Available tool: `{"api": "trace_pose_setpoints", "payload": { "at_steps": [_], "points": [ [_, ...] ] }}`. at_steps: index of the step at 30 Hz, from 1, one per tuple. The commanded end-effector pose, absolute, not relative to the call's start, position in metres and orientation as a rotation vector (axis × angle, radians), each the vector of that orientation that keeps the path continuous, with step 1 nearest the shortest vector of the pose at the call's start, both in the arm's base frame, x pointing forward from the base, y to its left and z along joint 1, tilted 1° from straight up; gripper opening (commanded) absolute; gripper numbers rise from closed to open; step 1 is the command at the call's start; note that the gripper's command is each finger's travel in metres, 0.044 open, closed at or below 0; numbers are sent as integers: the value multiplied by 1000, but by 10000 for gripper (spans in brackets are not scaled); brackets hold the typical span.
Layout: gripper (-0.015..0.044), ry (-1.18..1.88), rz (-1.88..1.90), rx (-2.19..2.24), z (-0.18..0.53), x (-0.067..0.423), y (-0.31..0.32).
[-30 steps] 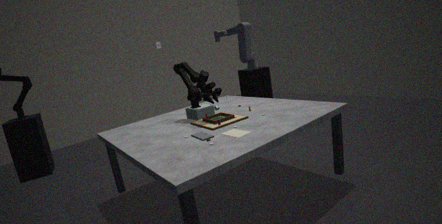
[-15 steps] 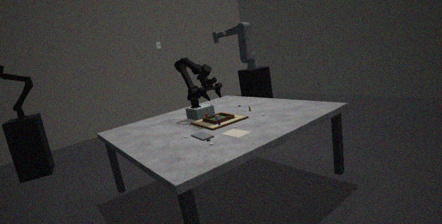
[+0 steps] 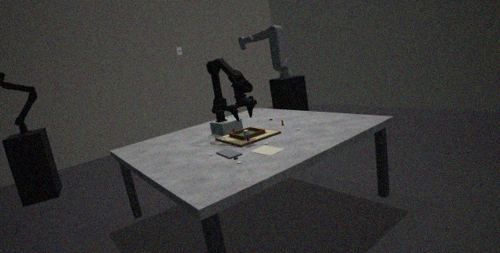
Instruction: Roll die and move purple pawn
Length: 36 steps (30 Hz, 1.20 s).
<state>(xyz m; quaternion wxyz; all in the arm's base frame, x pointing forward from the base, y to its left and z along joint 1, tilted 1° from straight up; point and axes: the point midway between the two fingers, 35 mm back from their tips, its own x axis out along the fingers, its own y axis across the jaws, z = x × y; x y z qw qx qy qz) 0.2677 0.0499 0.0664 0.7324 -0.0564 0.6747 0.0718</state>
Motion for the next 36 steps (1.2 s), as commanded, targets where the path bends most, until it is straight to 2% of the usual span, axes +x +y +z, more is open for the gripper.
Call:
{"api": "trace_pose_setpoints", "payload": {
  "at_steps": [1,9,14,36],
  "points": [
    [414,1475,165,-131,68,269,49],
    [204,1477,457,-458,55,353,19],
    [200,1464,605,-605,38,389,-2],
    [200,1464,604,-605,14,391,-3]
  ]
}}
